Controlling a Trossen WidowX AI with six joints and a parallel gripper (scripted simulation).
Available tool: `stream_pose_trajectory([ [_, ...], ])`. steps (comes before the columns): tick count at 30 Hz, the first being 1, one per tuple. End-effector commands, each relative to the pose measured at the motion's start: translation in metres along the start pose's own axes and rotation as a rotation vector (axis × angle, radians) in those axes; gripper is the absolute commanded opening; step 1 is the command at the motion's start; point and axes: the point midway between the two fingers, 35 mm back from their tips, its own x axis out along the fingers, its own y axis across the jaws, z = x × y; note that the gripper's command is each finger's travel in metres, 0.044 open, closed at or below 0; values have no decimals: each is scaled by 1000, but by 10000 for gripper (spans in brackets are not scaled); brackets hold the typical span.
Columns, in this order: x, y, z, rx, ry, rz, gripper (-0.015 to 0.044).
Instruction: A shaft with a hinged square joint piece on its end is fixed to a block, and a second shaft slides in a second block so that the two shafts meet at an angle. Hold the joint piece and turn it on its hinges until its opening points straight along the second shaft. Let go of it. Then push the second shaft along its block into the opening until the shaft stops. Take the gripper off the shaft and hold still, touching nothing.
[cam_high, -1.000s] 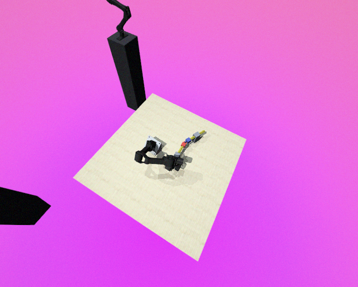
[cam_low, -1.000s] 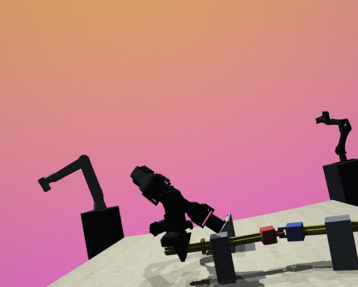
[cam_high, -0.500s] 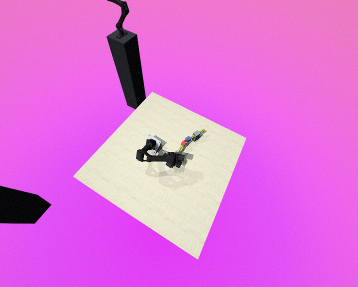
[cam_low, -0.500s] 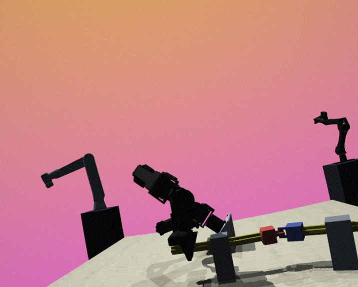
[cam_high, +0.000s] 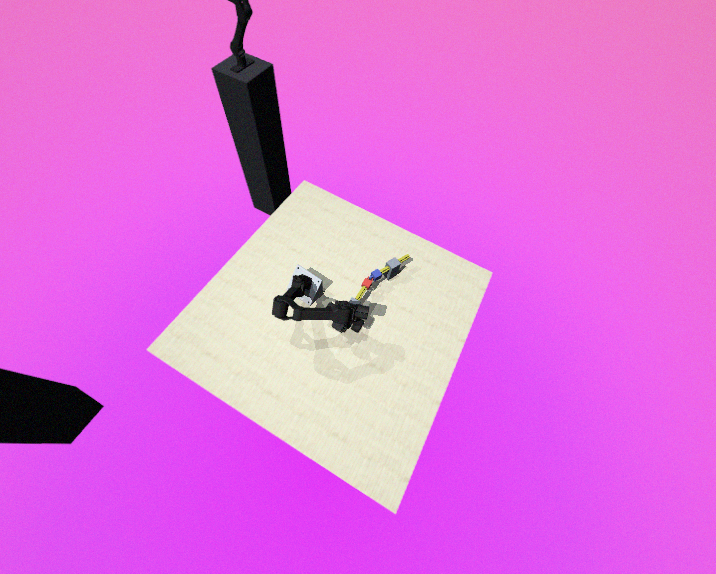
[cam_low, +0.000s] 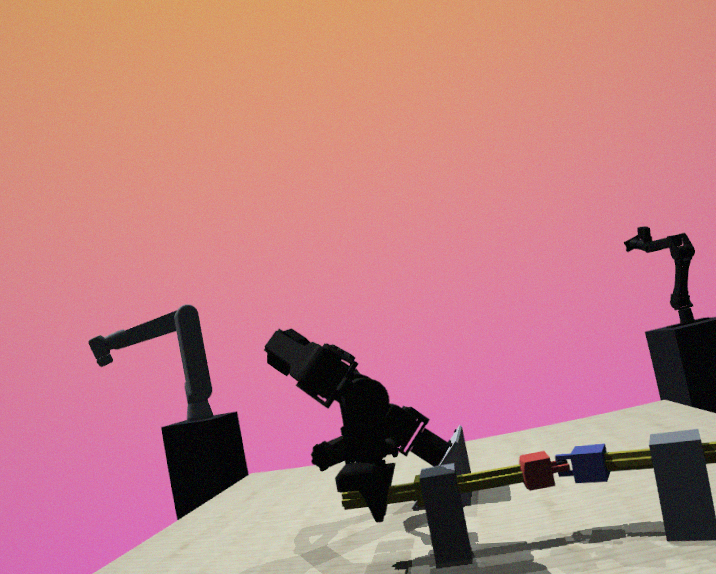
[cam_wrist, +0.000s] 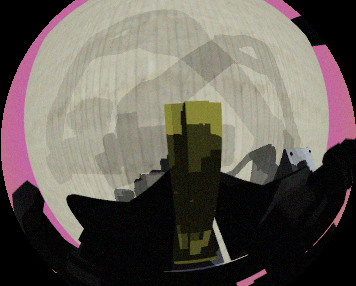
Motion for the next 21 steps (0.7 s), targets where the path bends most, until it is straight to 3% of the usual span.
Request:
stream_pose_trajectory([
  [1, 0, 0, 0, -1, 0, 1, 67],
  [2, 0, 0, 0, -1, 0, 1, 67],
  [16, 0, 0, 0, -1, 0, 1, 434],
  [21, 0, 0, 0, -1, 0, 1, 440],
])
